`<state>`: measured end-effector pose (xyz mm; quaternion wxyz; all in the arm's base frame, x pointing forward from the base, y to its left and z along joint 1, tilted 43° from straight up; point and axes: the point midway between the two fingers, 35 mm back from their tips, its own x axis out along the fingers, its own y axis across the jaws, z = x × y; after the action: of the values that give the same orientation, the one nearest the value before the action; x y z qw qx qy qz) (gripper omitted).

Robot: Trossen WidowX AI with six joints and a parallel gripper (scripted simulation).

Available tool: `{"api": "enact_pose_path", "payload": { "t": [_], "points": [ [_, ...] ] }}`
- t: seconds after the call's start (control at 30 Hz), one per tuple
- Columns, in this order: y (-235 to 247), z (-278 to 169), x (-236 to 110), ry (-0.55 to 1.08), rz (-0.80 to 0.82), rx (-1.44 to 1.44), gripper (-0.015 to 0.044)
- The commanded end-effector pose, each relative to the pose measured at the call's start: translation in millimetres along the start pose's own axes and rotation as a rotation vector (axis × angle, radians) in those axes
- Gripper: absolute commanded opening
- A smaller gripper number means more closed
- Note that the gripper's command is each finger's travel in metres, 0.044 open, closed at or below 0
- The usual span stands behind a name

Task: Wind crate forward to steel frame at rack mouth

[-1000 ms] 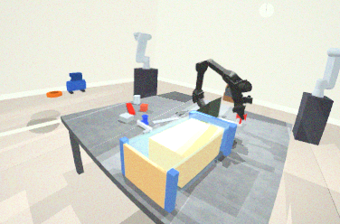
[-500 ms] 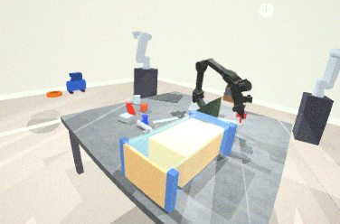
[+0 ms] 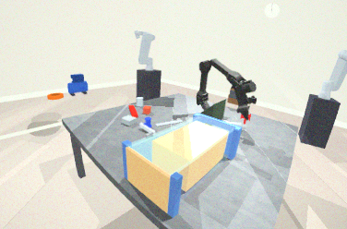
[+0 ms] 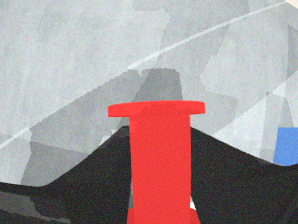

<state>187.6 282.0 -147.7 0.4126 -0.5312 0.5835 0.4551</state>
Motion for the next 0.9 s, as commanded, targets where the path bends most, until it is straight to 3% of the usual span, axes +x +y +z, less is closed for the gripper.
{"api": "enact_pose_path", "payload": {
  "t": [0.0, 0.87],
  "points": [
    [14, -8, 0, 0.021, 0.023, -0.002, 0.0000],
    [39, -27, -10, 0.022, 0.025, -0.002, 0.0000]
  ]
}}
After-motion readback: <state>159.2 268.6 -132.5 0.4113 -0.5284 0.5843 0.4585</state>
